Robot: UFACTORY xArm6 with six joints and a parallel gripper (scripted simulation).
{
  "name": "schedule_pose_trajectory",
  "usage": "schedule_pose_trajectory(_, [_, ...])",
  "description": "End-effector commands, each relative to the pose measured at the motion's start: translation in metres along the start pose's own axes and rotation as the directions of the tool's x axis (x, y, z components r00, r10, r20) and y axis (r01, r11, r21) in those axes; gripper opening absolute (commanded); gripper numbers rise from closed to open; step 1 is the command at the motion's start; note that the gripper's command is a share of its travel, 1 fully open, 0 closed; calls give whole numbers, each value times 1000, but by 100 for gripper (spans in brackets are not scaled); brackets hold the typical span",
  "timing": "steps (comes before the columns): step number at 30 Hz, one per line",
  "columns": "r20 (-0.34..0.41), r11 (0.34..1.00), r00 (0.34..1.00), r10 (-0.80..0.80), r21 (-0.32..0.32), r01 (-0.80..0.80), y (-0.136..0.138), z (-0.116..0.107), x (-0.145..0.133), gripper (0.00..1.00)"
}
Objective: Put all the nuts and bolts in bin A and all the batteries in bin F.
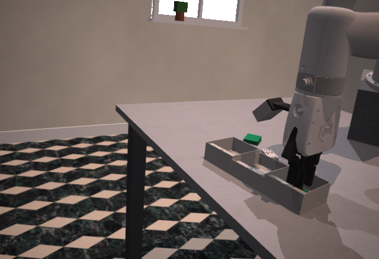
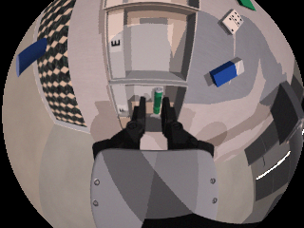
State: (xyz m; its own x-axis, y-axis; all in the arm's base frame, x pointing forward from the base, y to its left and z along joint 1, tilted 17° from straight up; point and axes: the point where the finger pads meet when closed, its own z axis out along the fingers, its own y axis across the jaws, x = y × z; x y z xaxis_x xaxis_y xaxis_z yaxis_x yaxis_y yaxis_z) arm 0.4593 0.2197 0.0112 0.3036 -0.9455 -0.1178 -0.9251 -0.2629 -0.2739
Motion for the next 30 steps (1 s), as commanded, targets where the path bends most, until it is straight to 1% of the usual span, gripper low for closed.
schedule_pose_trajectory(1, [0,1000,1000,0,3,0,-1,-6,0,23])
schedule_pose_trajectory(16, [0,1000,1000,0,3,0,-1,-23,0,23])
schedule_pose_trajectory(19, [0,1000,1000,0,3,0,-1,-38,0,23])
schedule_pose_trajectory(20, [0,1000,1000,0,3,0,-1,-40,0,23])
schedule_pose_trajectory(28, [0,1000,1000,0,3,0,-1,-40,0,23])
schedule_pose_trajectory(29, [0,1000,1000,0,3,0,-1,-44,0,100])
schedule_pose_trajectory(30, [0,1000,1000,0,3,0,-1,-44,0,100])
